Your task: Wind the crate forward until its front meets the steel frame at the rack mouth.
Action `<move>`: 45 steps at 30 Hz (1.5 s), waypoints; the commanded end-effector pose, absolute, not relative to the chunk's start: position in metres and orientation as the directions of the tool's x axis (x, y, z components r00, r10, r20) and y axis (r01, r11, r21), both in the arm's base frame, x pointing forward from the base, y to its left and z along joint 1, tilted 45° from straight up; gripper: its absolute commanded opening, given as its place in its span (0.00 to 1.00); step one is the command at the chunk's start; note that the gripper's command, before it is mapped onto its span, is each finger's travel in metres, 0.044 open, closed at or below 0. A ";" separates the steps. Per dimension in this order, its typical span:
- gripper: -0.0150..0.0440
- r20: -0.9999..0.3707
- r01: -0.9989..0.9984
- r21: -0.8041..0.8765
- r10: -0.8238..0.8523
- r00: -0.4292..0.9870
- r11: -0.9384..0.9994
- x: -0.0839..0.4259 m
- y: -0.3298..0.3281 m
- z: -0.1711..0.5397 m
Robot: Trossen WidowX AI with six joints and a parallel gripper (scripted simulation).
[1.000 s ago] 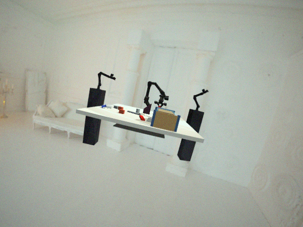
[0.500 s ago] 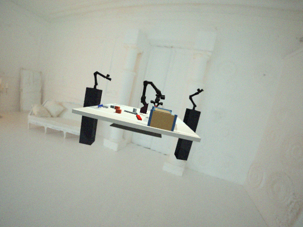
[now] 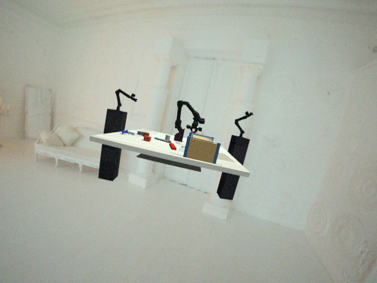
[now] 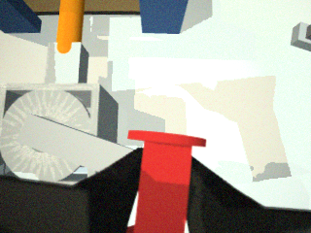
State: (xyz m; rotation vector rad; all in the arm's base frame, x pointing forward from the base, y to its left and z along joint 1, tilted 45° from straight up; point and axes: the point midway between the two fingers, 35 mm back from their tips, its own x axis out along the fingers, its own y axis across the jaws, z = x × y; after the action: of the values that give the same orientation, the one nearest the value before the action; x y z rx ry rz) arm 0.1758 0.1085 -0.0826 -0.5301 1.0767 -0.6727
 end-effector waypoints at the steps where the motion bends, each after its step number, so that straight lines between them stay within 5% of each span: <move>1: 0.25 -0.609 0.246 -0.685 -0.724 0.324 0.686 0.185 0.105 -0.082; 45: 0.25 -0.606 0.249 -0.685 -0.725 0.327 0.685 0.242 0.099 -0.083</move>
State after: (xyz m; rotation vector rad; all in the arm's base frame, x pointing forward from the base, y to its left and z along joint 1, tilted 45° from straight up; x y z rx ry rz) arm 0.2318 0.0990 -0.0801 -0.5462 1.0714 -0.6705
